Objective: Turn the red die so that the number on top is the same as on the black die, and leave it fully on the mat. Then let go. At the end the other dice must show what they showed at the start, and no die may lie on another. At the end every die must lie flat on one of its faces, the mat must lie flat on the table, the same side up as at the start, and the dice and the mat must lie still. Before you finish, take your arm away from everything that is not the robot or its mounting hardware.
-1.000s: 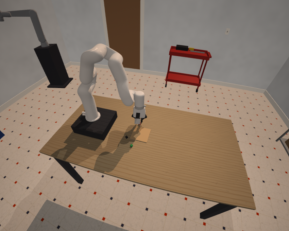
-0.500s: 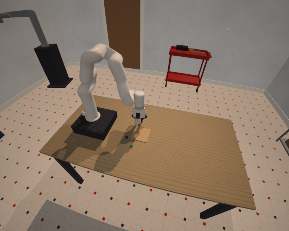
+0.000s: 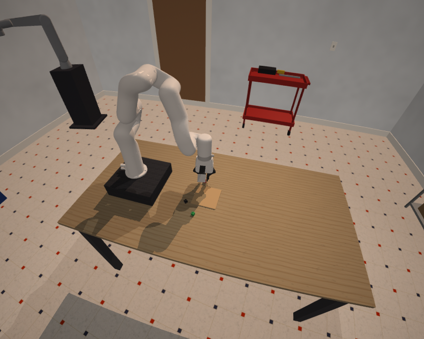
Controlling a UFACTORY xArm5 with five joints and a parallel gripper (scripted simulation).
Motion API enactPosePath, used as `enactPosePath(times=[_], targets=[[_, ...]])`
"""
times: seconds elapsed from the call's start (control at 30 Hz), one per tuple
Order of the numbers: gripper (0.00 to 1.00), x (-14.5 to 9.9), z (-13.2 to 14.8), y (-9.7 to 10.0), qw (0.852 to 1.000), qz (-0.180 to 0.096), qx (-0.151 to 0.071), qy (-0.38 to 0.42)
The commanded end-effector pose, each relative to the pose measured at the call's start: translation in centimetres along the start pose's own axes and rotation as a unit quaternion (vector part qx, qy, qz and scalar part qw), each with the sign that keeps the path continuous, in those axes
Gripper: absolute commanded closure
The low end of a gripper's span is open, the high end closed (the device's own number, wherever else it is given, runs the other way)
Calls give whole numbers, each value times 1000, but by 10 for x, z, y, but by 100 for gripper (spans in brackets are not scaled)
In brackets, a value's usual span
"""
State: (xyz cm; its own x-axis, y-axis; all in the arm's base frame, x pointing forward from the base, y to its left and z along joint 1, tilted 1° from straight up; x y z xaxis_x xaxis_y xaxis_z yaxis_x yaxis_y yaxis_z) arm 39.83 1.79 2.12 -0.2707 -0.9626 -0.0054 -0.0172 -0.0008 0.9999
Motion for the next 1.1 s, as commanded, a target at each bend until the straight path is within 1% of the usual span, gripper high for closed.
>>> enactPosePath(times=[0.0, 0.37, 0.67, 1.07], targets=[[69, 0, -1, -1, 1000, 0, 1, 0], [69, -1, -1, -14, 1000, 0, 1, 0], [69, -1, -1, -18, 1000, 0, 1, 0], [69, -1, -1, -18, 1000, 0, 1, 0]])
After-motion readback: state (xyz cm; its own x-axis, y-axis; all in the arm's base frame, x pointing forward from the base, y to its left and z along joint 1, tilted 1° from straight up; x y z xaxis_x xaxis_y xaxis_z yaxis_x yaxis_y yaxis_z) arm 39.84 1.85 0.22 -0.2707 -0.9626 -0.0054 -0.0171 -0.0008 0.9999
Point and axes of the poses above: the point where the finger pads meet when closed, its own y axis back along the fingers, its own z axis across the jaws, x = y × z, the point moved 5 cm from there along y, back along the fingers, and after that the axes turned 15 degrees about -y, right-handed, at the moved point
